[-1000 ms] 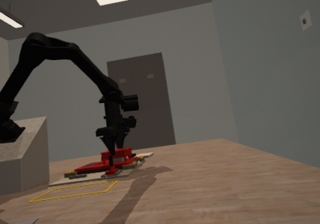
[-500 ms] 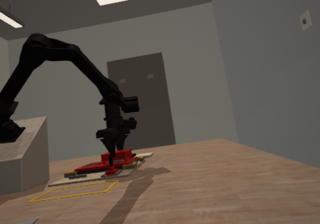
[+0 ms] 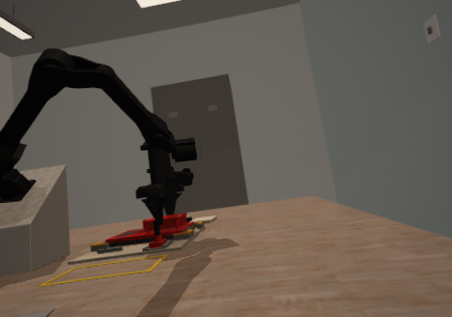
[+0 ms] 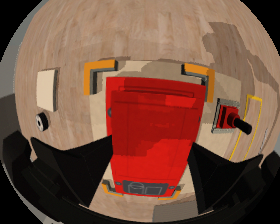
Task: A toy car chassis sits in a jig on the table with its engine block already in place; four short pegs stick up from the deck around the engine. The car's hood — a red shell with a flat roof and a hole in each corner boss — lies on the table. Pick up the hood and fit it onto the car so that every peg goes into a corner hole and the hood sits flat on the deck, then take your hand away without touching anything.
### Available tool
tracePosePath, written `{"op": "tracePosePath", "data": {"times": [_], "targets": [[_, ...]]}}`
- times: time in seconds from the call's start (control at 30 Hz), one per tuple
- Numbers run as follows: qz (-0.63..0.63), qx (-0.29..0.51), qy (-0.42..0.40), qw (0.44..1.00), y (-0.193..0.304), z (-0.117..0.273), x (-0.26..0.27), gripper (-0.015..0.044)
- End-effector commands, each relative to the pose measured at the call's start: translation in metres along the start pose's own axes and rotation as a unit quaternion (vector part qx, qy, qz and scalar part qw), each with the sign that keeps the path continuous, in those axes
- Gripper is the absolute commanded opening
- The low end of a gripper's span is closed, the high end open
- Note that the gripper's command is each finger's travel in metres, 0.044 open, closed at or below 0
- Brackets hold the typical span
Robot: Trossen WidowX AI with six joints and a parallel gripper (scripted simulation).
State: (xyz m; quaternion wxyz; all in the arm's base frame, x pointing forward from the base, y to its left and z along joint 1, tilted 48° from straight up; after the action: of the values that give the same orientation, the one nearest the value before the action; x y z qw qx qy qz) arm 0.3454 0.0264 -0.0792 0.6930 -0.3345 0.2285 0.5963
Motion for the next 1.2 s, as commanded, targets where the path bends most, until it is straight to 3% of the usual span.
{"op": "tracePosePath", "data": {"times": [0.0, 0.13, 0.7, 0.87, 1.07, 1.17], "targets": [[0.001, 0.0, 0.001, 1.0, 0.0, -0.001, 0.0, 0.0], [0.0, 0.0, 0.0, 1.0, 0.0, 0.0, 0.0, 0.0], [0.0, 0.0, 0.0, 1.0, 0.0, 0.0, 0.0, 0.044], [0.0, 0.001, -0.001, 1.0, -0.001, 0.007, 0.0, 0.044], [0.0, 0.003, -0.004, 1.0, -0.001, 0.067, 0.0, 0.044], [0.0, 0.004, -0.004, 1.0, -0.001, 0.07, 0.0, 0.044]]}}
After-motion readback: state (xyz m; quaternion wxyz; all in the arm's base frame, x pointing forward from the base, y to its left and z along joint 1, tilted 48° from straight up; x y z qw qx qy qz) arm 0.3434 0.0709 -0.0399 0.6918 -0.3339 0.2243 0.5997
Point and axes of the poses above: the point midway between the two fingers, 35 mm back from their tips, its own z axis back along the fingers, its own x axis across the jaws, y = z × x, the point moved 4 cm from there along z, back along the fingers, and after that the axes turned 6 degrees about -z, right-handed, at the moved point
